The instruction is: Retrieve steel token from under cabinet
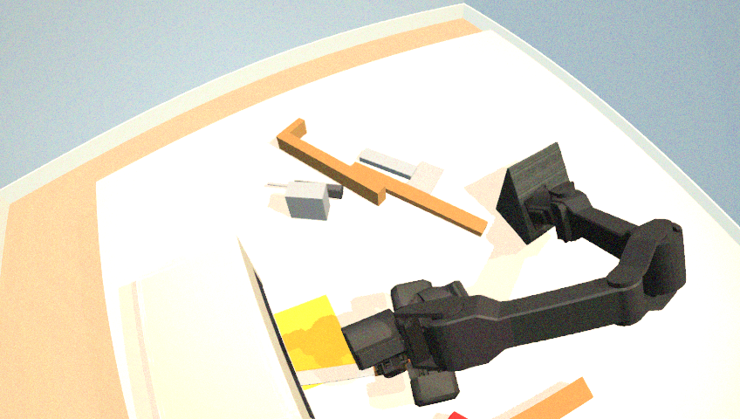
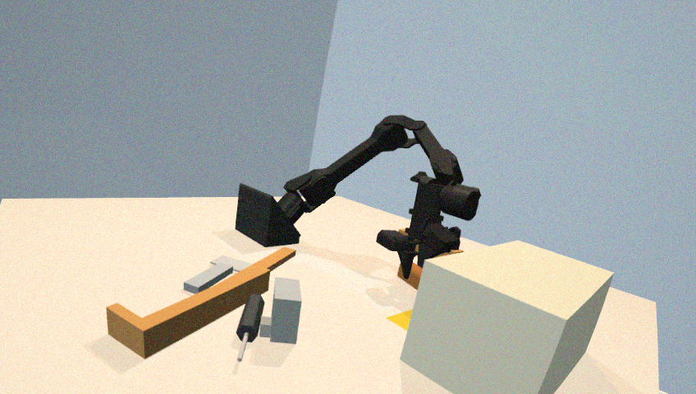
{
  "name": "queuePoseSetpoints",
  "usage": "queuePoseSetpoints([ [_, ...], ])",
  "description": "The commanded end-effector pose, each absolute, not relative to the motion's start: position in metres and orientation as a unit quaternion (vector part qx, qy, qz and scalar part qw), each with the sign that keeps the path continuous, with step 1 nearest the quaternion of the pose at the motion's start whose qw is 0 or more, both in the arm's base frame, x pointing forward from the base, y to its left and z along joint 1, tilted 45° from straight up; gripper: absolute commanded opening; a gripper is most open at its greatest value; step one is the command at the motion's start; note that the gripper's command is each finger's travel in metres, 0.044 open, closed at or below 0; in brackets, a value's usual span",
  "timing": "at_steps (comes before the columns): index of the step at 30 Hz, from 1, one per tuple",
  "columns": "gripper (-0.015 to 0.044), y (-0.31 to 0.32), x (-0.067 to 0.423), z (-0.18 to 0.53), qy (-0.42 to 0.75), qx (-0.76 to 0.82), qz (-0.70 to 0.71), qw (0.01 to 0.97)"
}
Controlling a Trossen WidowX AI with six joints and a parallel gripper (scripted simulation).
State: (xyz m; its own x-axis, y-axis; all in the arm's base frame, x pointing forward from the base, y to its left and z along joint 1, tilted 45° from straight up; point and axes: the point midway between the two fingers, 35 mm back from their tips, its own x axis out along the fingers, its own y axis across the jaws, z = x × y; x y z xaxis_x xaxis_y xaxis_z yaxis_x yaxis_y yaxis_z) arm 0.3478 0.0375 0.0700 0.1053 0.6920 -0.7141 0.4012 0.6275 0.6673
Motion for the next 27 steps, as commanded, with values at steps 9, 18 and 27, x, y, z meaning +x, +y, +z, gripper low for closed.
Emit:
queuePoseSetpoints([
  [9, 0.0, 0.033, 0.36, 0.068, 0.658, 0.414, 0.119, 0.618],
  [18, 0.0, 0.03, 0.368, 0.066, 0.657, 0.414, 0.119, 0.618],
  [27, 0.0, 0.026, 0.377, 0.065, 0.657, 0.414, 0.119, 0.618],
])
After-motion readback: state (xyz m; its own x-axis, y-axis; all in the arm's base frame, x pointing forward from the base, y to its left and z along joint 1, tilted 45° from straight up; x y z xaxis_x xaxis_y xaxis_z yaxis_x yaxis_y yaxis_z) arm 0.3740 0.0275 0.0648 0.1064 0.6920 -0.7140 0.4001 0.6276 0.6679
